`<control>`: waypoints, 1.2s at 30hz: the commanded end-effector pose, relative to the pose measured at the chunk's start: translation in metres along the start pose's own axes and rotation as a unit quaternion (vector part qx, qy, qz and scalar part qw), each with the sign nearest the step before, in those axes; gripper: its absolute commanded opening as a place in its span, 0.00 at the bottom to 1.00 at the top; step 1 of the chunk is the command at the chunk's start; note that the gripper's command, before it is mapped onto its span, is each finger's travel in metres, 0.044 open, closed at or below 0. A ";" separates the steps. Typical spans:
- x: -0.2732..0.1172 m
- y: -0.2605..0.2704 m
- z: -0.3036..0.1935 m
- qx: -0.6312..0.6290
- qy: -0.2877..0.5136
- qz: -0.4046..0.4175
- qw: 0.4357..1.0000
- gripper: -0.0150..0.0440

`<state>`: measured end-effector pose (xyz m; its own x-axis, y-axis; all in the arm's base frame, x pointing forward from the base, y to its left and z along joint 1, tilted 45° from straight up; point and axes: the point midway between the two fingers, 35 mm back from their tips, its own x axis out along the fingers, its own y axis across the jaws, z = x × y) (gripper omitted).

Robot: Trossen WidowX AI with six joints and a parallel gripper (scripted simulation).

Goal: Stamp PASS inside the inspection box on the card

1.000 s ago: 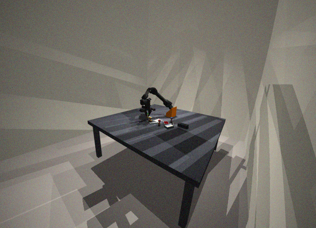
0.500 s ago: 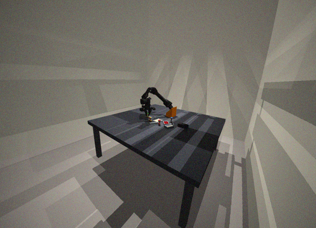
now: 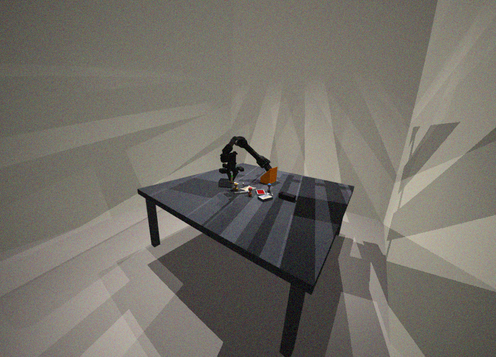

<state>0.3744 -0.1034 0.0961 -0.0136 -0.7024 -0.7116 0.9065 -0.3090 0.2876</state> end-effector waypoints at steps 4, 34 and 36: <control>-0.004 0.000 0.000 0.003 0.001 -0.001 1.000 0.25; -0.018 -0.033 -0.058 0.001 0.013 -0.003 1.000 0.25; -0.018 -0.044 -0.072 0.000 0.015 -0.004 1.000 0.25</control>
<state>0.3706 -0.0478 0.0671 -0.0044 -0.6848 -0.7287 0.9053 -0.3122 0.2879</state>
